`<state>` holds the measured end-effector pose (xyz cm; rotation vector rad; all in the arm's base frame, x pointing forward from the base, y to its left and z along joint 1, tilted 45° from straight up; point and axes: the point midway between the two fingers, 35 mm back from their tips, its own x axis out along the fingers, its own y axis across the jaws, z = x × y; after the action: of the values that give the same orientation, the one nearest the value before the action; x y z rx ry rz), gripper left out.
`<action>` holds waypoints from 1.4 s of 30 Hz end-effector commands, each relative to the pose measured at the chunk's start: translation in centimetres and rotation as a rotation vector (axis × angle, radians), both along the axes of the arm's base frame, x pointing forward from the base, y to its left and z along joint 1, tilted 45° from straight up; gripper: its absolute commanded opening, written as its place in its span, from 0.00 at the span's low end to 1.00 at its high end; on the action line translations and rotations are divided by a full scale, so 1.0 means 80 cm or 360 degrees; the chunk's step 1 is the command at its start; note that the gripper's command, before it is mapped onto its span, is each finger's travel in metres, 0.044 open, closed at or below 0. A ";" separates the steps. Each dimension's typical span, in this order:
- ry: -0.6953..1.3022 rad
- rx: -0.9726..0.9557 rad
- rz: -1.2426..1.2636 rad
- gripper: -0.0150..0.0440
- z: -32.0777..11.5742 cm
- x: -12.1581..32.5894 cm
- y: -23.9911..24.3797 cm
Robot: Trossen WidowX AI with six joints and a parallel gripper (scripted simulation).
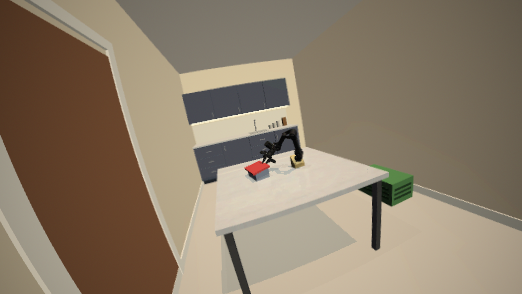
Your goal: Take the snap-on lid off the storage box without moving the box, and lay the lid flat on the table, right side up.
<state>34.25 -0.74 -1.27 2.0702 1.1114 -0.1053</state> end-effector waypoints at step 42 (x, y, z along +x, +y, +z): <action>-0.0024 -0.0009 -0.0001 0.25 0.060 0.044 -0.044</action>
<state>37.13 -3.81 2.82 2.0711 1.1119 -0.1057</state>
